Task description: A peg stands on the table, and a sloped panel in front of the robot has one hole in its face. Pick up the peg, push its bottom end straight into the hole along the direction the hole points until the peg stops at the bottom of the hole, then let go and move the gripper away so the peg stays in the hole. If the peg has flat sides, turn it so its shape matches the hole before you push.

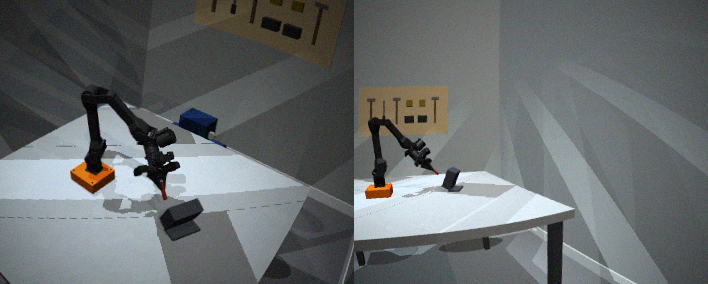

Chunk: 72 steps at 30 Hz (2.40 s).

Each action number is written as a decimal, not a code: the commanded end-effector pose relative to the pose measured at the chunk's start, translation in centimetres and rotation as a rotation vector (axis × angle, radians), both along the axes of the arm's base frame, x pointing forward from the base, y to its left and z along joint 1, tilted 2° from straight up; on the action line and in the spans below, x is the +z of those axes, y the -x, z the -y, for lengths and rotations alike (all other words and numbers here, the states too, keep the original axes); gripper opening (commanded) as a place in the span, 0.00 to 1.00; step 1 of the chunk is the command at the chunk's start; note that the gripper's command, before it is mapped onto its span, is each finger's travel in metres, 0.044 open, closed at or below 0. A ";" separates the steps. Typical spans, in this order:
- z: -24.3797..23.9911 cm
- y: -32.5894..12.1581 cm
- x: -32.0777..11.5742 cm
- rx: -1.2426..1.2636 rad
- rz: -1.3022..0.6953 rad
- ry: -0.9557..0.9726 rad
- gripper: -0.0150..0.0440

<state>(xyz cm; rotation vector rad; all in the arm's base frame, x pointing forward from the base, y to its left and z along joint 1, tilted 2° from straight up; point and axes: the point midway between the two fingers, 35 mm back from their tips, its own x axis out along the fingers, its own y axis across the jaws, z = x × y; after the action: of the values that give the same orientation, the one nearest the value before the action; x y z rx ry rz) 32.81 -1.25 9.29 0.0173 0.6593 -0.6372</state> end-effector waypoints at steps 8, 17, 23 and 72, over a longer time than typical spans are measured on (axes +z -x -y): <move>-1.1 0.4 0.3 0.002 0.074 -0.003 0.25; -2.0 0.8 0.5 0.007 0.129 -0.008 0.25; -2.4 1.0 0.6 0.010 0.160 -0.012 0.25; -0.9 -2.3 -1.4 0.019 0.257 -0.028 0.25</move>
<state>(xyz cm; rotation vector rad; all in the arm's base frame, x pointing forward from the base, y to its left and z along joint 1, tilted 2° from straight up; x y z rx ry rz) 35.01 -0.28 8.19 0.1207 0.4171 -0.5993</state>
